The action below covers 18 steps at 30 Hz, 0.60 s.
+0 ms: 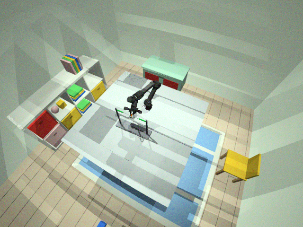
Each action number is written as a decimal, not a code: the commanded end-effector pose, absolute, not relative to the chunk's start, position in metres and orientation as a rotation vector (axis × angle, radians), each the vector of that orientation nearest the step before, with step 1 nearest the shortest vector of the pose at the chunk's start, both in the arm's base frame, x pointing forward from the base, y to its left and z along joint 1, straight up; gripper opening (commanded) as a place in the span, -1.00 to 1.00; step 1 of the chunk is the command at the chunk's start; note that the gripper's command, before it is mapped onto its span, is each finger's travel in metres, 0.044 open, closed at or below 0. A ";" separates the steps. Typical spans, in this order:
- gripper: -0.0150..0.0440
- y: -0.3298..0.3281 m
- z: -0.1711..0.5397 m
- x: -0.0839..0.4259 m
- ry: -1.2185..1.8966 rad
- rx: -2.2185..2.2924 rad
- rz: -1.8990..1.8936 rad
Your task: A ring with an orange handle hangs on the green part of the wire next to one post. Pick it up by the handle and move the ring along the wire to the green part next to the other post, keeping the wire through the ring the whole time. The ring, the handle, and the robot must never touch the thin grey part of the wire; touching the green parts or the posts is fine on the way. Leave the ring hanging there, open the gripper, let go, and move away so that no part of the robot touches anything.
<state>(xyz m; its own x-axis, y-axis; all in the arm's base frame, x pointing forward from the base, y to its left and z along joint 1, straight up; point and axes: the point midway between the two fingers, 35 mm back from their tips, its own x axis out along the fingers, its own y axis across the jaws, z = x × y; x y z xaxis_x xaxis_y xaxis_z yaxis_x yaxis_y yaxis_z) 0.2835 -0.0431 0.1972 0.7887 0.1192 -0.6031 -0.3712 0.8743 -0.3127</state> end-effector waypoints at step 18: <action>-1.00 -0.038 0.192 0.274 0.596 -0.520 0.311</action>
